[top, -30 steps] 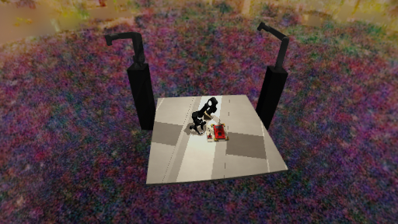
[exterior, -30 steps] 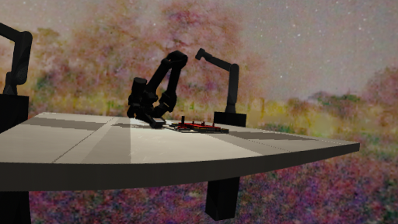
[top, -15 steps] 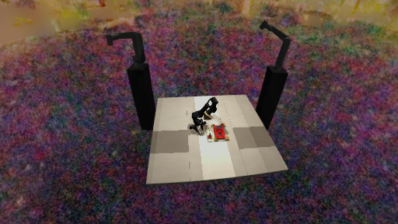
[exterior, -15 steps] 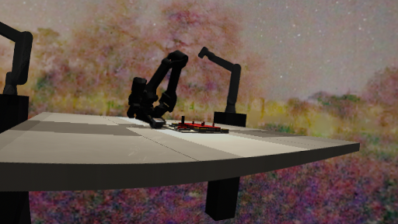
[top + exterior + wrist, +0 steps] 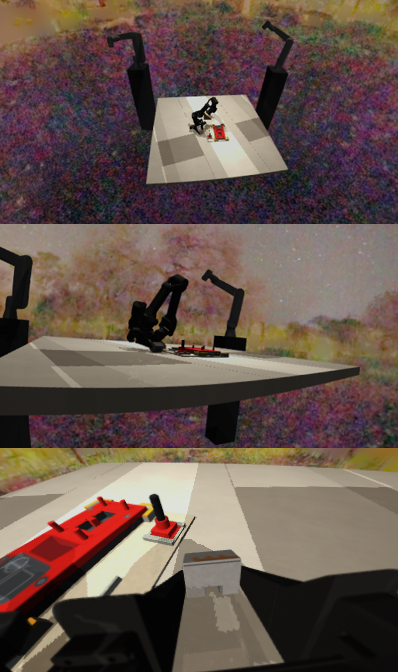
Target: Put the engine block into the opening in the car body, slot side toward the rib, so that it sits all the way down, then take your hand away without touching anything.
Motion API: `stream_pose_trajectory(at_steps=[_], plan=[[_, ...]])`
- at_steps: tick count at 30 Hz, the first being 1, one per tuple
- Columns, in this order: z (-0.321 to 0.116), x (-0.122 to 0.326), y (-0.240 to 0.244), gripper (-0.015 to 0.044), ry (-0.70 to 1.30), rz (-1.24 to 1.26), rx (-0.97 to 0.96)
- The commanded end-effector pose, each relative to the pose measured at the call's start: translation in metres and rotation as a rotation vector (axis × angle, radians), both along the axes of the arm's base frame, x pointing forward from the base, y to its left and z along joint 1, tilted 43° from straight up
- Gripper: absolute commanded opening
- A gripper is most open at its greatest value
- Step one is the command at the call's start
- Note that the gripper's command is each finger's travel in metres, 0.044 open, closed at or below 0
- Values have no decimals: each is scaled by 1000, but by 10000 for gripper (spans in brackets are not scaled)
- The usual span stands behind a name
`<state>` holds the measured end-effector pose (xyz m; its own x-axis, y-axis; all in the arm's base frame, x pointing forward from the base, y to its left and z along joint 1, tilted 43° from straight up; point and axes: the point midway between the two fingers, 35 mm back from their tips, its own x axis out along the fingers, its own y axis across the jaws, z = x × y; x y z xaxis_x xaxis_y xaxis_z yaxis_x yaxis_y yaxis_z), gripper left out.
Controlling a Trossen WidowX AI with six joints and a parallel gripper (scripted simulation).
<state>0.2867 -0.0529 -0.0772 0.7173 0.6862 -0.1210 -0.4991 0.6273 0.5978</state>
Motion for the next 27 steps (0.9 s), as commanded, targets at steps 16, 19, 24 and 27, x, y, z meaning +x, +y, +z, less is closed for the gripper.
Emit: stream_pose_trajectory(at_steps=[16, 19, 24, 27], plan=[[0, 0, 0, 315, 0, 0, 0], [0, 0, 0, 394, 0, 0, 0], [0, 0, 0, 440, 0, 0, 0], [0, -1, -2, 440, 1, 1, -1]])
